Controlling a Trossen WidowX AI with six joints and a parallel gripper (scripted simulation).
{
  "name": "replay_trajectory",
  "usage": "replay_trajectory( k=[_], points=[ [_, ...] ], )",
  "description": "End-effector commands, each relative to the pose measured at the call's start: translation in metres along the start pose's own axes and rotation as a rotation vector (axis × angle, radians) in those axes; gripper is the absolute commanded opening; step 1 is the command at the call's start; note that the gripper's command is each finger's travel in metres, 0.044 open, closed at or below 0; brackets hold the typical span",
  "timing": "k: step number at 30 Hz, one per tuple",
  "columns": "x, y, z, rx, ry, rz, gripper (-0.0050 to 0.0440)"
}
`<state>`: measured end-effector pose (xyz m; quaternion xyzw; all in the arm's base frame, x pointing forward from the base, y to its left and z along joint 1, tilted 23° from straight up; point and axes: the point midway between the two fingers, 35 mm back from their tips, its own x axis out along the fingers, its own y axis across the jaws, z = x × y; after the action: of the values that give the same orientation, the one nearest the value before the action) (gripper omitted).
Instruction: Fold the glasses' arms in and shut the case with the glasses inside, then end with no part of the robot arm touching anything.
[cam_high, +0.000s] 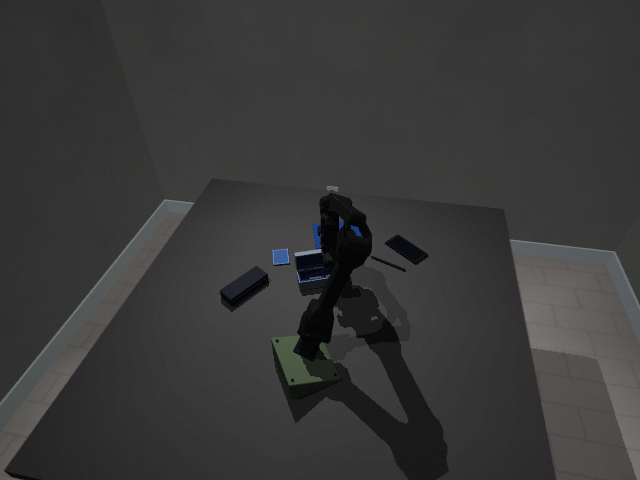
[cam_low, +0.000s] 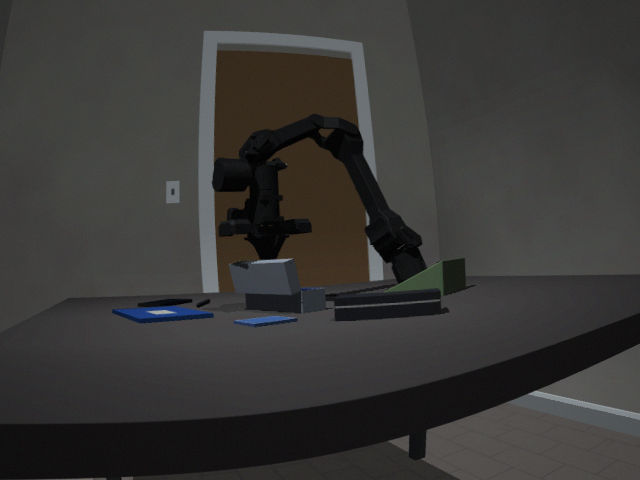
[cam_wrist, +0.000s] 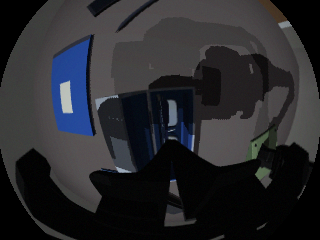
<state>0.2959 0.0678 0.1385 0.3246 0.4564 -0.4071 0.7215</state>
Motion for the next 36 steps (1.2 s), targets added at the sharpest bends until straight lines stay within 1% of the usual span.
replay_trajectory(
  k=[1,4,6,8,11,13,16,17,20,21,30,31,36],
  points=[
    [-0.001,0.0,0.001,0.003,-0.005,0.005,0.0],
    [-0.002,0.003,0.013,0.003,-0.003,0.004,0.0],
    [-0.002,0.003,0.013,0.003,-0.003,0.004,0.0],
    [-0.002,0.005,0.031,0.003,-0.002,0.004,0.0],
    [-0.003,0.006,0.066,0.003,-0.004,0.005,0.0],
    [-0.004,0.006,0.076,0.003,-0.005,0.005,0.0],
    [-0.006,0.003,0.073,0.016,-0.015,0.004,0.0],
    [-0.012,0.004,0.073,0.014,-0.013,0.004,0.0],
    [-0.045,0.006,0.075,0.005,-0.007,0.005,0.0],
    [-0.052,0.006,0.075,0.003,-0.005,0.005,0.0],
    [-0.053,0.005,0.075,-0.009,-0.005,0.005,0.0],
    [-0.05,0.004,0.074,-0.003,-0.002,-0.003,0.0],
    [-0.05,0.004,0.074,-0.015,-0.002,-0.003,0.0]
  ],
)
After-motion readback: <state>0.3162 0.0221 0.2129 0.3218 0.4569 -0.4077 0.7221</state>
